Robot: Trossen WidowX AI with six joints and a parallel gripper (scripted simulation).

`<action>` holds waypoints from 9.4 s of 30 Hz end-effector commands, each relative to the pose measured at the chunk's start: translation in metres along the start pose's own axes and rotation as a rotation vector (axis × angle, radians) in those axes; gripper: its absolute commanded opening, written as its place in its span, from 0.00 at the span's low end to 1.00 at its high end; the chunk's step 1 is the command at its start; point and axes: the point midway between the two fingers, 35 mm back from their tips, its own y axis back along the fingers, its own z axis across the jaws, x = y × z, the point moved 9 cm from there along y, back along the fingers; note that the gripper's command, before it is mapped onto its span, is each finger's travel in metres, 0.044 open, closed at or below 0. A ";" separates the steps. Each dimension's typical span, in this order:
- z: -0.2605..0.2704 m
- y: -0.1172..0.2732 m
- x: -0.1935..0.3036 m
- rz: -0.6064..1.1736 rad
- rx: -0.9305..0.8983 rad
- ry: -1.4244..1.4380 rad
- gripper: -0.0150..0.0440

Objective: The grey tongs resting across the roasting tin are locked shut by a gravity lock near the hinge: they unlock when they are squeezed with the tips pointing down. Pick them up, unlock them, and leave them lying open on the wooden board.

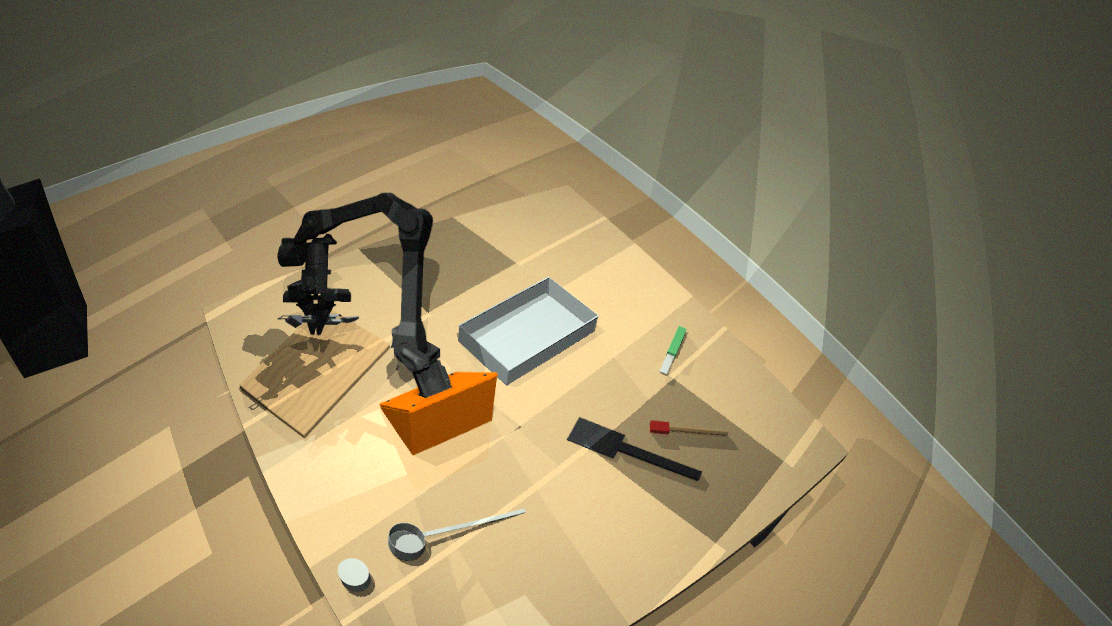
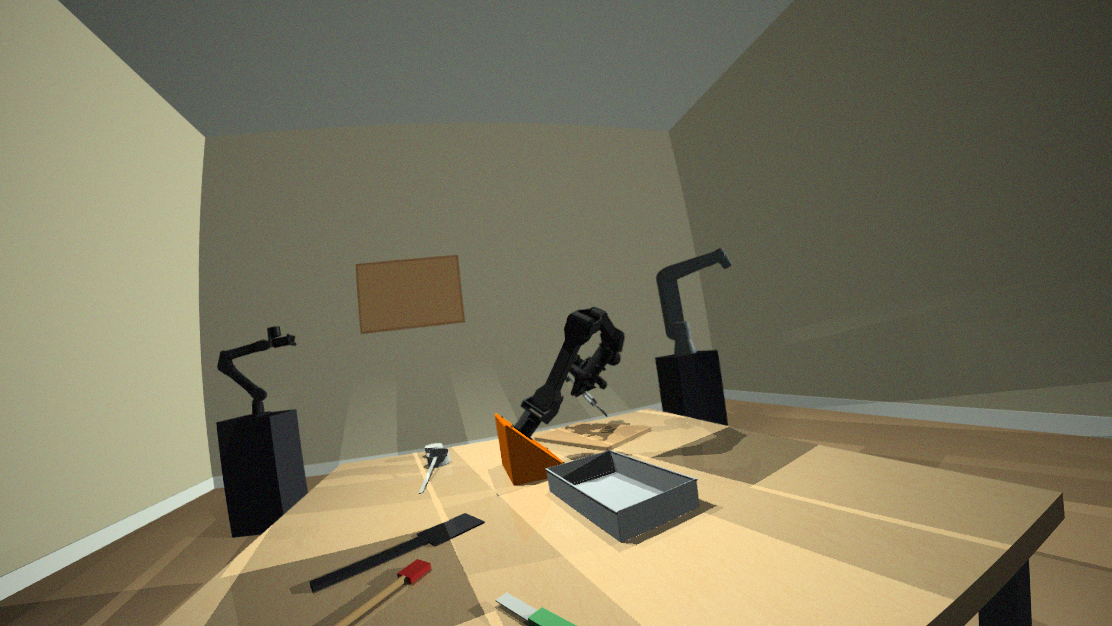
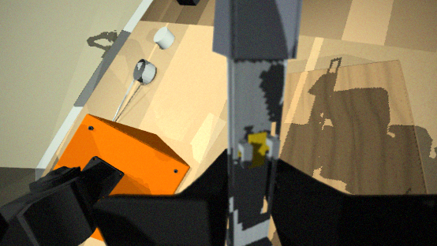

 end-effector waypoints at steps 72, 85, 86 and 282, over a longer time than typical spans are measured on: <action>0.014 0.027 0.030 -0.492 0.275 0.189 0.00; 0.007 0.012 0.016 -0.274 0.091 0.082 0.00; 0.006 0.011 0.015 -0.255 0.080 0.076 0.00; -0.055 0.005 0.098 0.479 0.768 -0.744 1.00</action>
